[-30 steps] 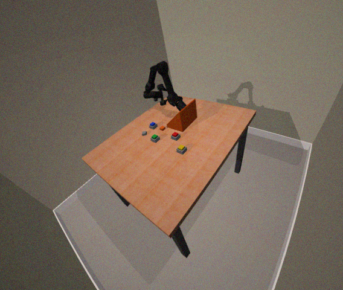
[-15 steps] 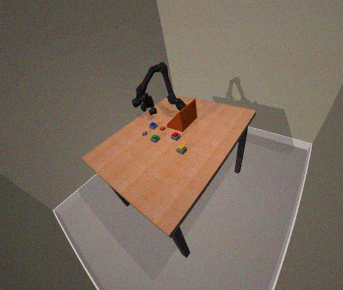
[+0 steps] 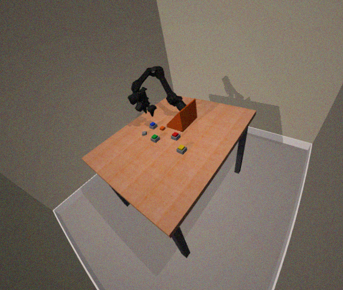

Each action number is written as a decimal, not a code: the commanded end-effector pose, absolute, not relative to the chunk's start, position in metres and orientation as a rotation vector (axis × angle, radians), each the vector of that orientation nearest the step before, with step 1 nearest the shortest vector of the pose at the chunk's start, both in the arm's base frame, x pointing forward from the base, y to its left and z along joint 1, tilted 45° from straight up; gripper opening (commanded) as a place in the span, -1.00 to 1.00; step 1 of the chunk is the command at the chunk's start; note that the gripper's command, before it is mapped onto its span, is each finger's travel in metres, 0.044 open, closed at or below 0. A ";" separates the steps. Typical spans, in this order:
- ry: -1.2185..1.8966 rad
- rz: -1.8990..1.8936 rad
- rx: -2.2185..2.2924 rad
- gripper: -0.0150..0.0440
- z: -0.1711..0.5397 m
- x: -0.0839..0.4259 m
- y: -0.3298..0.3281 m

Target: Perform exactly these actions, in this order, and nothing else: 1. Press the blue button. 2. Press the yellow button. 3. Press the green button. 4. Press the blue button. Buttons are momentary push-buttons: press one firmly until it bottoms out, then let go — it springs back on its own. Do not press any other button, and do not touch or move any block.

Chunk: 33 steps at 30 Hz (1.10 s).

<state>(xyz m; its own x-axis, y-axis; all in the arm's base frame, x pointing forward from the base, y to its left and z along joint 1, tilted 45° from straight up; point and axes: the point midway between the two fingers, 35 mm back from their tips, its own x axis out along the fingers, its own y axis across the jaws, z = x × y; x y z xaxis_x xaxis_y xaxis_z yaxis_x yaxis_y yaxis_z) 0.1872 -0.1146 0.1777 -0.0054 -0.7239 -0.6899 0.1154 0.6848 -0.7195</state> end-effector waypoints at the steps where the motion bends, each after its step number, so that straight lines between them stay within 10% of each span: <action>1: 1.432 -0.578 -0.624 0.86 0.175 0.199 -0.081; 7: 1.432 -0.578 -0.624 0.86 0.175 0.199 -0.081; 22: 1.429 -0.581 -0.626 -0.42 0.132 0.202 -0.124; 33: 1.429 -0.581 -0.626 -0.42 0.132 0.202 -0.124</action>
